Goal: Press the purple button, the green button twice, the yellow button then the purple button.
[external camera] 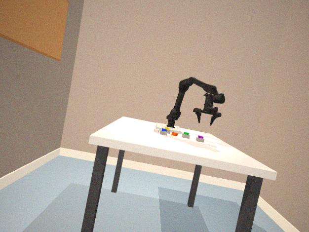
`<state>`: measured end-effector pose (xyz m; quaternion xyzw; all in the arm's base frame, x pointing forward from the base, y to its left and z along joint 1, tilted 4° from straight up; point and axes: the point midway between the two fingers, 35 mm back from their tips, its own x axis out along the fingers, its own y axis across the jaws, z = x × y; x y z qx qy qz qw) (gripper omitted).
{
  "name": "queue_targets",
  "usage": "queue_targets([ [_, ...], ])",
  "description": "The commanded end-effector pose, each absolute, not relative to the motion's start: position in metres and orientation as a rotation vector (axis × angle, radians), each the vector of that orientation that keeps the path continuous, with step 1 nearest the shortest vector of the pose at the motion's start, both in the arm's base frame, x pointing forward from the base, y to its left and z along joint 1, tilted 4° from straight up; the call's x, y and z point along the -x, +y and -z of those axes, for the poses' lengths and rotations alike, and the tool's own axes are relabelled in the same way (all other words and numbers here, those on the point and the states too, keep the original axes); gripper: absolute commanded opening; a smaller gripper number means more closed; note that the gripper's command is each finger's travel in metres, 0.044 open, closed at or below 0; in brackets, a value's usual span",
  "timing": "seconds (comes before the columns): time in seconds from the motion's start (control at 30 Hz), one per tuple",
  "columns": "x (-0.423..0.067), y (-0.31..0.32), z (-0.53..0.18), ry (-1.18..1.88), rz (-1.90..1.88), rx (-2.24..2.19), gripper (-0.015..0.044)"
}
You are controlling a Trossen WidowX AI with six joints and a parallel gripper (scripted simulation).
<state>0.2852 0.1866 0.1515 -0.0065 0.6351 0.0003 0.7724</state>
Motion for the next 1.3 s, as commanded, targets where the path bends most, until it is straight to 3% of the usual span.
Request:
queue_targets([
  [0.0,-0.286,0.177,-0.154,1.478,0.05,-0.045,0.04],
  [0.17,-0.286,0.177,-0.154,1.478,0.05,-0.045,0.04],
  [0.4,-0.291,0.177,-0.094,1.478,0.05,-0.044,0.0216],
  [0.67,-0.291,0.177,-0.092,1.478,0.05,-0.044,0.002],
  [1.27,-0.292,0.177,-0.081,1.478,0.05,-0.044,0.002],
])
